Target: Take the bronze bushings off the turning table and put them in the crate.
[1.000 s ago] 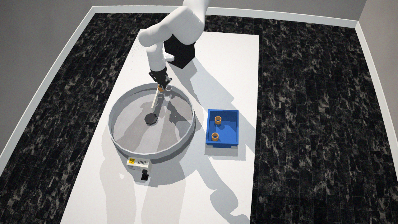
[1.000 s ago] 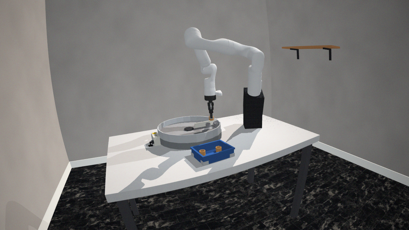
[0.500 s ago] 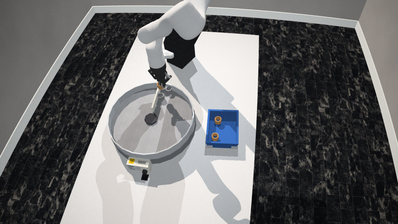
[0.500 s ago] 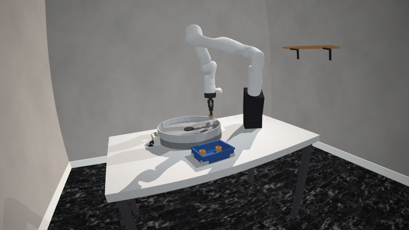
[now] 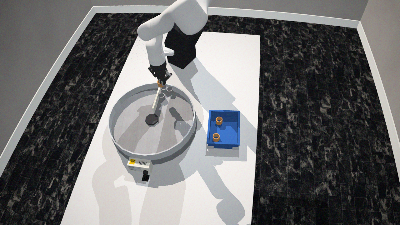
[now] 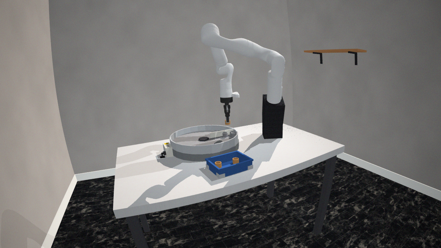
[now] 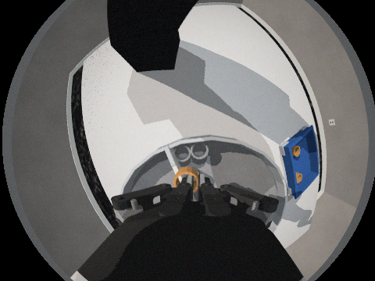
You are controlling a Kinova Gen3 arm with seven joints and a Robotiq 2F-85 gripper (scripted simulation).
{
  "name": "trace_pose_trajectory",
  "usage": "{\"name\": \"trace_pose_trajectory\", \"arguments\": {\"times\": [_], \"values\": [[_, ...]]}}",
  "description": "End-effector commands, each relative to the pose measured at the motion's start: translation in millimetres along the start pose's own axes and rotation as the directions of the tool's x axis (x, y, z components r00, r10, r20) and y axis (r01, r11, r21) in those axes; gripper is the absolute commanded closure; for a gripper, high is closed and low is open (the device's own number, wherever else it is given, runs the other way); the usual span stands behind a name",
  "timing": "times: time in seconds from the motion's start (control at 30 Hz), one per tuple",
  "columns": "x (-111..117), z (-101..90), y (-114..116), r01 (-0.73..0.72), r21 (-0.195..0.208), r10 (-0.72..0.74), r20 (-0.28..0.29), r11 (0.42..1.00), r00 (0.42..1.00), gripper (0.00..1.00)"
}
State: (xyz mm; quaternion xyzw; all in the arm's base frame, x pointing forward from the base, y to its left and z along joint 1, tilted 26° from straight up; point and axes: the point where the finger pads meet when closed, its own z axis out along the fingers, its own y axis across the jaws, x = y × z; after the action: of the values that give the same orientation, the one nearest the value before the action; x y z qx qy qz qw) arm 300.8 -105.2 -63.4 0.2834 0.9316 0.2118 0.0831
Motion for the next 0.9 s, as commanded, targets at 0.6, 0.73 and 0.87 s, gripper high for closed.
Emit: {"name": "trace_pose_trajectory", "arguments": {"times": [0.6, 0.73, 0.87], "values": [[-3, -0.9, 54, 0.001, 0.000, -0.001, 0.003, 1.000, 1.000, 1.00], [-4, -0.7, 64, -0.001, 0.000, 0.001, 0.002, 1.000, 1.000, 1.00], [-6, -0.7, 108, -0.001, 0.000, 0.001, 0.002, 1.000, 1.000, 1.00]]}}
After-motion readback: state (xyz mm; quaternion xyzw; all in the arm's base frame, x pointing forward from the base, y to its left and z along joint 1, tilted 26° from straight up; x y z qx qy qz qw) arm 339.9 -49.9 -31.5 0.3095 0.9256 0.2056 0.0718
